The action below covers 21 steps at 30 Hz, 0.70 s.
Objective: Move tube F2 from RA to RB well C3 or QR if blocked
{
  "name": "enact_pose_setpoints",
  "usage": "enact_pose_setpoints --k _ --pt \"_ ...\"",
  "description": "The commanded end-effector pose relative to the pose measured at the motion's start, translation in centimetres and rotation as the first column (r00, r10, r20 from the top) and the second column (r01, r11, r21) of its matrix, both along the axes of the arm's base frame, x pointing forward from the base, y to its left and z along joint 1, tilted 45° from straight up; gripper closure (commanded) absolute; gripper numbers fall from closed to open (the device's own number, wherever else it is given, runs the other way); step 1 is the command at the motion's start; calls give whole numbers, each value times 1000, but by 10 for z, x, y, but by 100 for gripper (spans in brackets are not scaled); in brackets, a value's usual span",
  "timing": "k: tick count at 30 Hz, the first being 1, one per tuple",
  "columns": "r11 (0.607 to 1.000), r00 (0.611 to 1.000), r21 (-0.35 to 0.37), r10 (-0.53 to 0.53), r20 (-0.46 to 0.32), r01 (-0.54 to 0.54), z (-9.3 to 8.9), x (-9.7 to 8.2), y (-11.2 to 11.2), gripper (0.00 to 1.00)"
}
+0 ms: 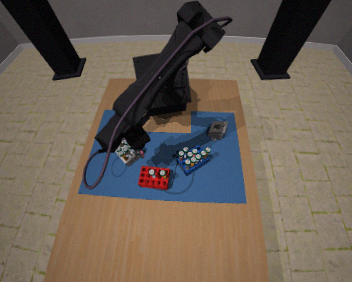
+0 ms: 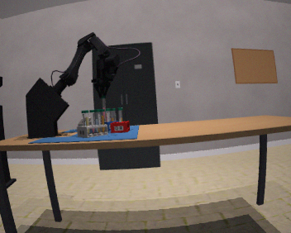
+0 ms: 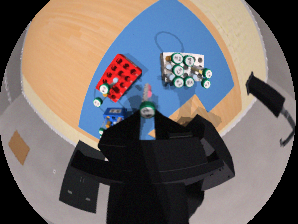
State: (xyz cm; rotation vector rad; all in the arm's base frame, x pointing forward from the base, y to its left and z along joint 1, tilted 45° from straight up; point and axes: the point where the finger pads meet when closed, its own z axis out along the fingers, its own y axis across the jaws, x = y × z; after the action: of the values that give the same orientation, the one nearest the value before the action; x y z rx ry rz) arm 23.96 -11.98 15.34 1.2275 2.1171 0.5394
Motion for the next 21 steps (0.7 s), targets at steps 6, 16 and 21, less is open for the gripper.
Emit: enact_pose_setpoints --k 6,16,21 --pt "1000 999 -11 27 18 -27 18 13 -4 100" --pt "1000 1000 -16 22 12 -22 26 21 -8 100" --pt "1000 1000 -16 22 12 -22 31 27 -10 100"
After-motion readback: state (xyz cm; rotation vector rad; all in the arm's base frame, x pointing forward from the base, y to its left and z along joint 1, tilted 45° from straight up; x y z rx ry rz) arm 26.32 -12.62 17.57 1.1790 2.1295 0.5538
